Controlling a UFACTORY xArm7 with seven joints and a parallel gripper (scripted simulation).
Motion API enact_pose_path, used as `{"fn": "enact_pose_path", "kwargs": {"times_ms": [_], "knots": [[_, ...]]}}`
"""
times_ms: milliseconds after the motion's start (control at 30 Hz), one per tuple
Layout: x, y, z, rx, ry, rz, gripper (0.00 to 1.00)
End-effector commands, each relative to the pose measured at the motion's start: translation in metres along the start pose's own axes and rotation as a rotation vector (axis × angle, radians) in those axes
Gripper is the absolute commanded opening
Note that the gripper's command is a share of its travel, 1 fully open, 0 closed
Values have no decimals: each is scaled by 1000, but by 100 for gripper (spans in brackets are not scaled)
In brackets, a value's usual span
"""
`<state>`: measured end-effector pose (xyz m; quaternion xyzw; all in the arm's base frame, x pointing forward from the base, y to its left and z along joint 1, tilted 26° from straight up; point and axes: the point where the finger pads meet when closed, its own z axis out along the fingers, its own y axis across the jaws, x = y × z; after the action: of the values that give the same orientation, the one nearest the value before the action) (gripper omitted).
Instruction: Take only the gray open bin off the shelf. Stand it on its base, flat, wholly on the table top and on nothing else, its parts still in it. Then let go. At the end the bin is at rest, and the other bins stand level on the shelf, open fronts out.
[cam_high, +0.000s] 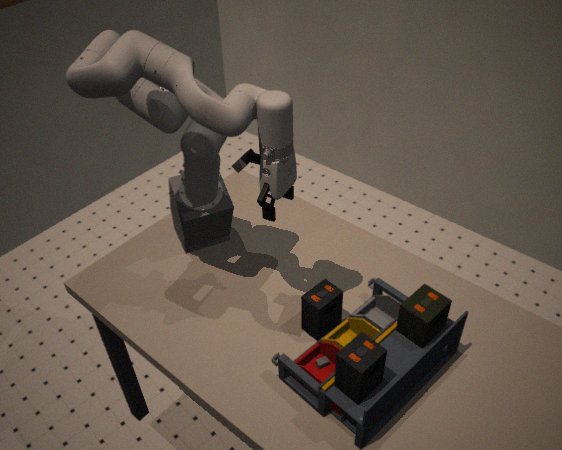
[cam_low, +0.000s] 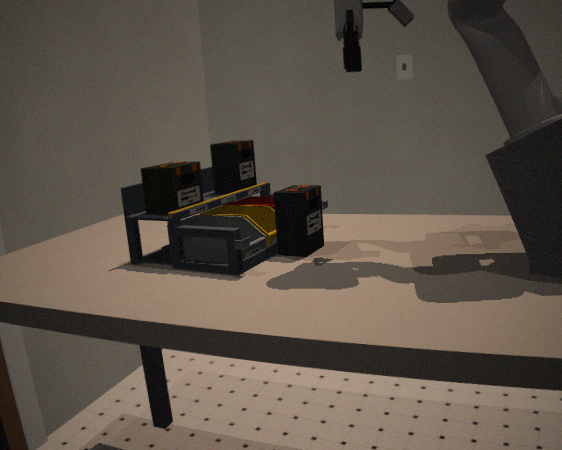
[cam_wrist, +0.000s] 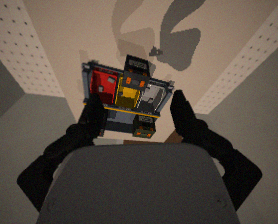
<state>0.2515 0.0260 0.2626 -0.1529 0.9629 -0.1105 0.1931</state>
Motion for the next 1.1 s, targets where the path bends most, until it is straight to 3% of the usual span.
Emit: {"fn": "enact_pose_path", "kwargs": {"times_ms": [0, 800, 967, 1067], "knots": [[-1, 0, -1, -4, -4, -37, 100], [-1, 0, -1, -4, -4, -77, 100], [-1, 0, -2, -5, -3, 183, 100], [-1, 0, -2, -5, -3, 183, 100]]}}
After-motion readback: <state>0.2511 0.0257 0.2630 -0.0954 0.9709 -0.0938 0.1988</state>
